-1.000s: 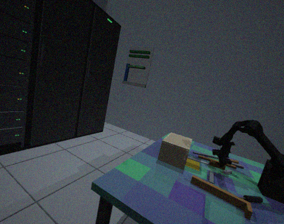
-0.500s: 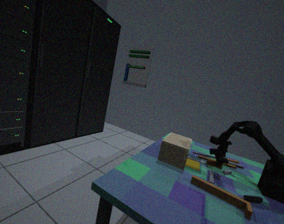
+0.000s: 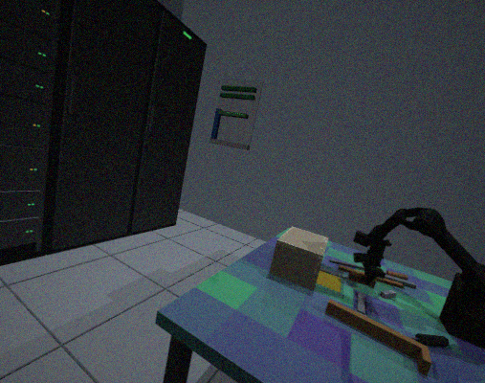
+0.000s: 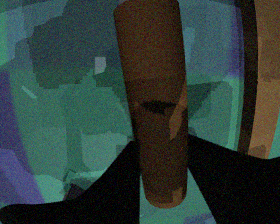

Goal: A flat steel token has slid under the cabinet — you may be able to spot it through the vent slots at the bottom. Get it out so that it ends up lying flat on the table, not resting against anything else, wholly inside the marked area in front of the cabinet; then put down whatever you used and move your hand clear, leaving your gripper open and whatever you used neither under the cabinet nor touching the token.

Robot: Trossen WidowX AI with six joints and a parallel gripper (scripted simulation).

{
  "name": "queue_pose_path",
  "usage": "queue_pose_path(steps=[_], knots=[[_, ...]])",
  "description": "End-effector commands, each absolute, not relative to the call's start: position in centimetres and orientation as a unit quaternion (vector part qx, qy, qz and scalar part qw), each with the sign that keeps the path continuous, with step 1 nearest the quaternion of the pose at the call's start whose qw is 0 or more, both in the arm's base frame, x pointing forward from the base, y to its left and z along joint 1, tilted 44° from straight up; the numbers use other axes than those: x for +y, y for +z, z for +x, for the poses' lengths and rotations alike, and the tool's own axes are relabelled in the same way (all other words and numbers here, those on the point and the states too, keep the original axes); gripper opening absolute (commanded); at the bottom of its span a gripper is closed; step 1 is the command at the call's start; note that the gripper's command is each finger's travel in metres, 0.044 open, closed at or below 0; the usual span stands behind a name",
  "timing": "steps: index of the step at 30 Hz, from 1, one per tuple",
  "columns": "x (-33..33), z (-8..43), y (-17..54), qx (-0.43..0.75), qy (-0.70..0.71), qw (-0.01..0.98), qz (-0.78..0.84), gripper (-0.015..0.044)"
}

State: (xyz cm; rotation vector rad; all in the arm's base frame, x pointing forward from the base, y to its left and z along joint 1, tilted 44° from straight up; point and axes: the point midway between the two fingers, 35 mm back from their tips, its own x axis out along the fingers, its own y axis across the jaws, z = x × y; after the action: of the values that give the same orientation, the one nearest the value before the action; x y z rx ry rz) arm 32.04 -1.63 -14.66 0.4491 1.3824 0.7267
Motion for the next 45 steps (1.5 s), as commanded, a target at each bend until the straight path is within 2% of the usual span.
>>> queue_pose_path(steps=[1,45], knots=[[-1.6,32.7,-14.6,0.617,0.324,0.688,0.2,0.0],[-0.9,37.6,-13.7,0.616,0.325,0.689,0.2,0.0]])
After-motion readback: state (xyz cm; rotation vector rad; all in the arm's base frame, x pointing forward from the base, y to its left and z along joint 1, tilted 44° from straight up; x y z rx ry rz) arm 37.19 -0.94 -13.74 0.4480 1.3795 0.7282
